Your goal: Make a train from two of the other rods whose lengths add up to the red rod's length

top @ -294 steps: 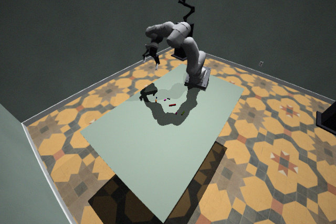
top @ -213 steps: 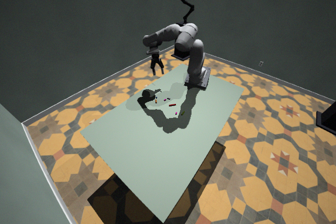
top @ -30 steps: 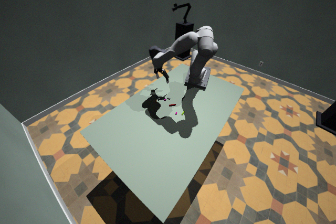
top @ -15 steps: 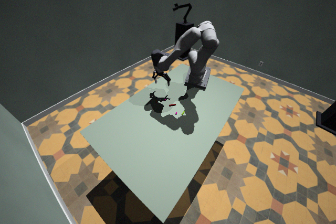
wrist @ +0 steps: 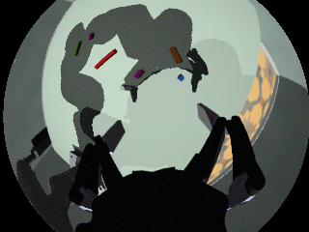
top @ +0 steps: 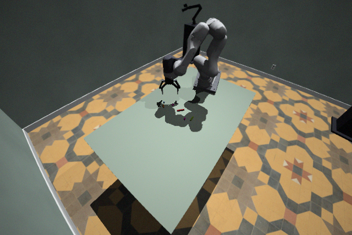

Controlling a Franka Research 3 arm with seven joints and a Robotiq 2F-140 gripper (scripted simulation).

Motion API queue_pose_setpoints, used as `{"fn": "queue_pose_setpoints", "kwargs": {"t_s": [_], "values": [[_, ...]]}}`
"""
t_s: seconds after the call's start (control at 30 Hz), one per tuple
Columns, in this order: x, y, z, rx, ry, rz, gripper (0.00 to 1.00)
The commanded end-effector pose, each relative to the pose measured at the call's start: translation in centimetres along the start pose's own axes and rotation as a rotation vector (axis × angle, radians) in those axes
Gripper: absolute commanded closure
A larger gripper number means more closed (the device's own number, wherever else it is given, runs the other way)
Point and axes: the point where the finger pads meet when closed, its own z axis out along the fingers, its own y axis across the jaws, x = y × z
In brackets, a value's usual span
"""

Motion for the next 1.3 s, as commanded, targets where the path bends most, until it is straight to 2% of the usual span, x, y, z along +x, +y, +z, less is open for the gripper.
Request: {"fn": "queue_pose_setpoints", "kwargs": {"t_s": [0.0, 1.27], "values": [[1.26, 1.15, 0.13, -0.058, 0.041, -0.130, 0.00], [1.58, 1.09, 0.18, -0.062, 0.046, -0.144, 0.00]]}}
